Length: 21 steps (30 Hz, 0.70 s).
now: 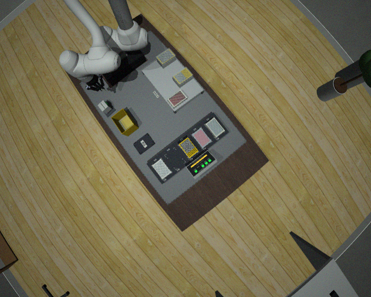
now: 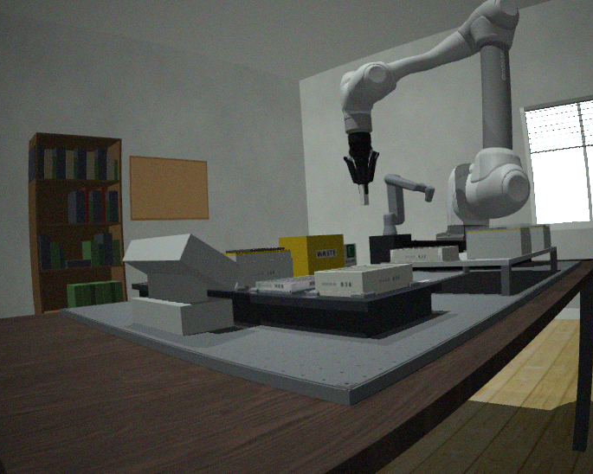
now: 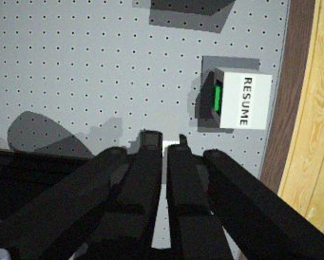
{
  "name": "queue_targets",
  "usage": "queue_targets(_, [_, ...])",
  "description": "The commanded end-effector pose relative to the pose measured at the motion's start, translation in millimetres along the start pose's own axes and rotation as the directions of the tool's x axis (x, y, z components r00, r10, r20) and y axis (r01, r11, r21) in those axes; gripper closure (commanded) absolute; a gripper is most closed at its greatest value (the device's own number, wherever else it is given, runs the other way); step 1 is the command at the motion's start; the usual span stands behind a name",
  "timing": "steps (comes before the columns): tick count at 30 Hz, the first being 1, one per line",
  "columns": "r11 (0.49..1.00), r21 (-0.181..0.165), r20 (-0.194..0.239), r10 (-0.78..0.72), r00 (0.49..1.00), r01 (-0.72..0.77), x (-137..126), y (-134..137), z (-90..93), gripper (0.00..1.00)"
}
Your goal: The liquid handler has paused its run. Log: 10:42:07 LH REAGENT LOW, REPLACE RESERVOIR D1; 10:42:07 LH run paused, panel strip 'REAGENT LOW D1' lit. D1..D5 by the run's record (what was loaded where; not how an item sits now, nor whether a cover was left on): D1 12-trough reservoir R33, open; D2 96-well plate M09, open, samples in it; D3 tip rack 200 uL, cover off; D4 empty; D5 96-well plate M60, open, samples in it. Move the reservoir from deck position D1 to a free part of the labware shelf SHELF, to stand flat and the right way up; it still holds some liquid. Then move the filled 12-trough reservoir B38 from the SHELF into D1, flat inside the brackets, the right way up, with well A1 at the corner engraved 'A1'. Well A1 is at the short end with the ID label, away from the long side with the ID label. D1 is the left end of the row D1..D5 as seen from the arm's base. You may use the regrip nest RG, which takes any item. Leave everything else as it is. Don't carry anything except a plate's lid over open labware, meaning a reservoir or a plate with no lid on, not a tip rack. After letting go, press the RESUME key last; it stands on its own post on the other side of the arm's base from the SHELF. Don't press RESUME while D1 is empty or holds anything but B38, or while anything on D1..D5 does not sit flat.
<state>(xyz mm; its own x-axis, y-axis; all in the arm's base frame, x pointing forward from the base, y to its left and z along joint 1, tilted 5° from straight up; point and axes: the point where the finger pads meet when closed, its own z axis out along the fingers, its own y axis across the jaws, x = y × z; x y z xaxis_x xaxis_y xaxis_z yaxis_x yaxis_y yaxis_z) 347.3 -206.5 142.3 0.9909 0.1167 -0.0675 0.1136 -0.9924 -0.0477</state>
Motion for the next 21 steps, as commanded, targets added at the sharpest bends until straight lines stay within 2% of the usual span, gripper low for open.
queue_targets(1, [1.000, 0.000, 0.000, 0.000, 1.000, 0.000, 0, 0, 5.1, 1.00])
queue_targets(21, [1.000, 0.000, 0.000, 0.000, 1.000, 0.000, 0, 0, 35.1, 1.00])
